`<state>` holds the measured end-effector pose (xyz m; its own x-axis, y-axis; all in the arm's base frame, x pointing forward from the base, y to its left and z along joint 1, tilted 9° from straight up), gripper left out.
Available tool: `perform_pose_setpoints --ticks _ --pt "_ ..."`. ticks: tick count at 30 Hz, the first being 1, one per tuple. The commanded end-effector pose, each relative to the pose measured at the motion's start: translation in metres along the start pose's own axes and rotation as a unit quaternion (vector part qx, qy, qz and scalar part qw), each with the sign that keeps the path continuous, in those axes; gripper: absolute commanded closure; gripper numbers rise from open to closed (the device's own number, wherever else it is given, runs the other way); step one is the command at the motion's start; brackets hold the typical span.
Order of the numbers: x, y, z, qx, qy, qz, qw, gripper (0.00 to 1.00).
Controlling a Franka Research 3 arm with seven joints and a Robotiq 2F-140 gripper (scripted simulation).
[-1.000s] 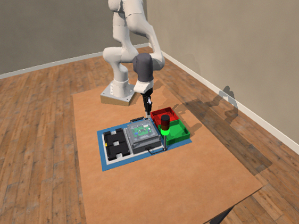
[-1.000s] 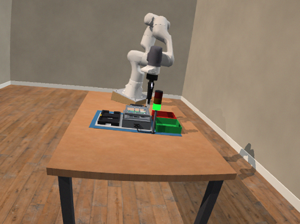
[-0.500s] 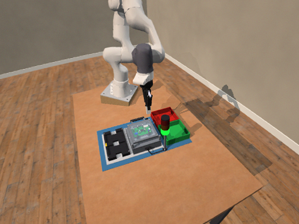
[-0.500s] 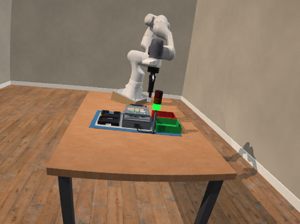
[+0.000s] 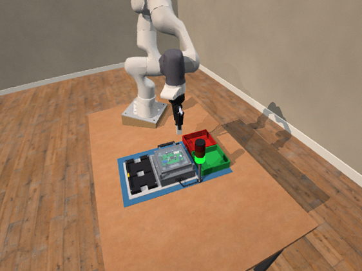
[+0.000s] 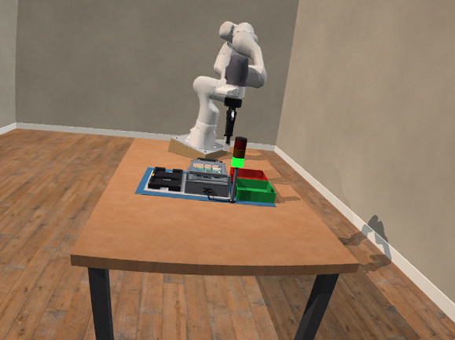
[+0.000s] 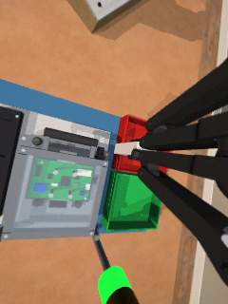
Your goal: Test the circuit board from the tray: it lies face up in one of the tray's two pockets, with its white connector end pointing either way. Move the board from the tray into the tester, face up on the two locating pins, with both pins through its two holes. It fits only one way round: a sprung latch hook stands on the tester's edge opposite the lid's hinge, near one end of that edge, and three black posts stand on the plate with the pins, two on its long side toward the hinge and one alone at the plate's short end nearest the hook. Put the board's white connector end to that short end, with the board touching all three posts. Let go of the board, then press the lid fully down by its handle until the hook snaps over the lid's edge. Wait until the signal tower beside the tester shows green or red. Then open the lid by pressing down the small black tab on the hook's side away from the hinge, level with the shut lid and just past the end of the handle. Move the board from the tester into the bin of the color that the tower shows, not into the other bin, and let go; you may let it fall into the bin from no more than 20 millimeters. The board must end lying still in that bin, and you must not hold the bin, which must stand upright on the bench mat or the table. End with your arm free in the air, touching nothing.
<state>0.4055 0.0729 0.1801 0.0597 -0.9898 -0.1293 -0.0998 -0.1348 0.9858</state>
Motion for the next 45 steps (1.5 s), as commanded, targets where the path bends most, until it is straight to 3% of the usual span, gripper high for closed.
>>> perform_pose_setpoints --ticks 1,13,14,45 --pt "0.0007 0.0002 0.0017 -0.003 -0.001 0.001 1.0 1.0" --pt "0.0007 0.0002 0.0017 -0.003 -0.001 0.001 1.0 1.0" --pt "0.0007 0.0002 0.0017 -0.003 -0.001 0.001 1.0 0.84" --pt "0.0007 0.0002 0.0017 -0.003 -0.001 0.001 1.0 0.84"
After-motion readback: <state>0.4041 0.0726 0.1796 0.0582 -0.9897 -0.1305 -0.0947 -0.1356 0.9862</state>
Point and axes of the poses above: the point where the finger pads meet when closed, its own y axis back along the fingers, its own z axis across the jaws, x = y × z, the point moved 1 cm from there along y, back along the fingers, and after that the axes turned 4 degrees about y, right-handed, at the moved point
